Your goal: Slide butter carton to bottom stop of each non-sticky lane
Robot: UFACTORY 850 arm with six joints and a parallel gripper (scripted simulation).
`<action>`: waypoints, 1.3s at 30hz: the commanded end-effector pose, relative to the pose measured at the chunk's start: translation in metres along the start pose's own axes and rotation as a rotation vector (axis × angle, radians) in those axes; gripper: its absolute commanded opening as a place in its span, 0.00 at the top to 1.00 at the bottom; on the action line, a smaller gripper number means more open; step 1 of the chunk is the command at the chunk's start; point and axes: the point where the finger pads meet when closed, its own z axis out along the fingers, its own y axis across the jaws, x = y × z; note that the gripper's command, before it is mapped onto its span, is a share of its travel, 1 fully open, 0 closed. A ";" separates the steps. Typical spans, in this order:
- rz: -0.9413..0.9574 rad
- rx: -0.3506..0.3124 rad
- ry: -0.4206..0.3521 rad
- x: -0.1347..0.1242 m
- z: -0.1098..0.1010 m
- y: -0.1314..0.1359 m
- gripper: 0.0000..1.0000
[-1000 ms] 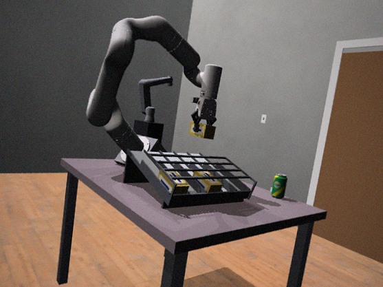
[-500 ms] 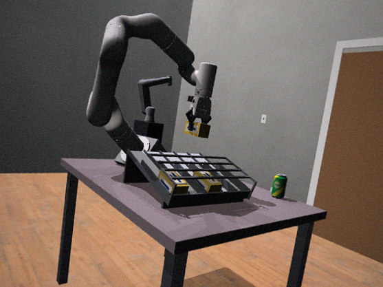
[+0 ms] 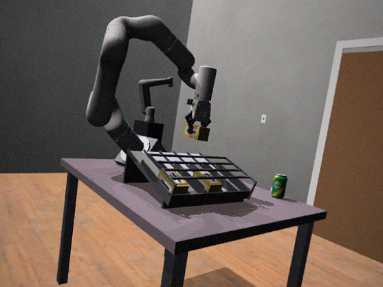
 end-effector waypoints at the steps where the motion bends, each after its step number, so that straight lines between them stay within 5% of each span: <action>1: 0.001 -0.001 -0.001 -0.001 0.029 0.001 1.00; 34: 0.002 -0.030 0.076 -0.001 0.039 0.002 1.00; 35: 0.000 -0.030 0.174 0.000 0.040 0.001 1.00; 39: 0.000 -0.030 0.174 0.000 0.040 0.001 1.00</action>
